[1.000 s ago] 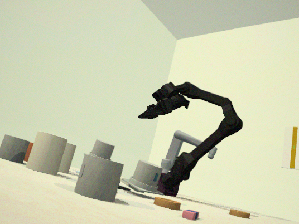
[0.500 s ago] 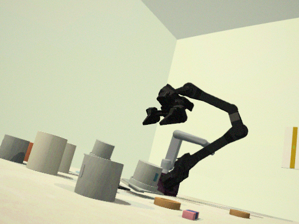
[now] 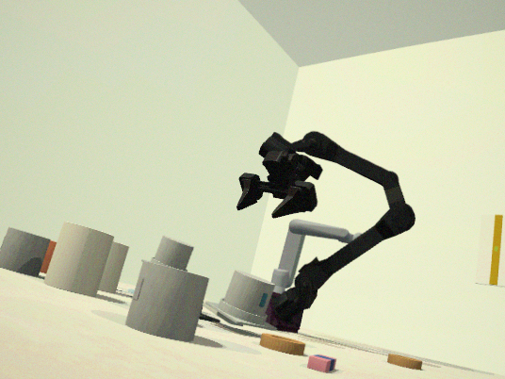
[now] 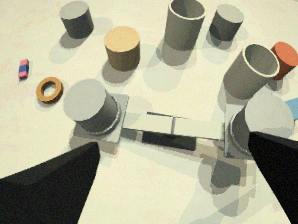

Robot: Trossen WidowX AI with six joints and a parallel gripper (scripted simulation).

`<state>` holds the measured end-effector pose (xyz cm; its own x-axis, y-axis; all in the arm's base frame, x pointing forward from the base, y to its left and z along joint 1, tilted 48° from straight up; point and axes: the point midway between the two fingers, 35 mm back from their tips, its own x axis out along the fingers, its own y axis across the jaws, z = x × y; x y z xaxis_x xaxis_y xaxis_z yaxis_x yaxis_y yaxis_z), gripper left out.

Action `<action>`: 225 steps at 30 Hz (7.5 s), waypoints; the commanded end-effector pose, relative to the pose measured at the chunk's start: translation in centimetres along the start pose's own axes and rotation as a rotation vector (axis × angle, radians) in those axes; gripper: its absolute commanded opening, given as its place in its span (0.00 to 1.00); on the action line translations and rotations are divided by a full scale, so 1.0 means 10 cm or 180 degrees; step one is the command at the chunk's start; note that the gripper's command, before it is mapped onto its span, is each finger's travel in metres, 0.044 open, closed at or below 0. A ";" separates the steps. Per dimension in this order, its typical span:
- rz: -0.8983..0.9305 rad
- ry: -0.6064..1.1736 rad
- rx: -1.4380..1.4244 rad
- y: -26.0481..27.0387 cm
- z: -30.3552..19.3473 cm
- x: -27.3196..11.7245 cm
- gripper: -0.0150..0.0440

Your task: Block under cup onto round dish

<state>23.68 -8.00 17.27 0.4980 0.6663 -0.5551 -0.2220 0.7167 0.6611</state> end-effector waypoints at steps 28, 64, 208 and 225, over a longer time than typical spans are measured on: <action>0.1075 0.1070 -0.2628 0.72 0.38 0.98 1.00; 0.1680 0.1481 -0.4080 1.11 0.31 1.51 1.00; 0.1024 0.1152 -0.3882 1.05 0.65 0.98 0.25; 0.1033 0.1150 -0.3860 1.06 0.64 0.98 0.25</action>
<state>31.57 4.77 22.06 0.0686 0.7244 -0.6860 -0.9931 0.1154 0.0227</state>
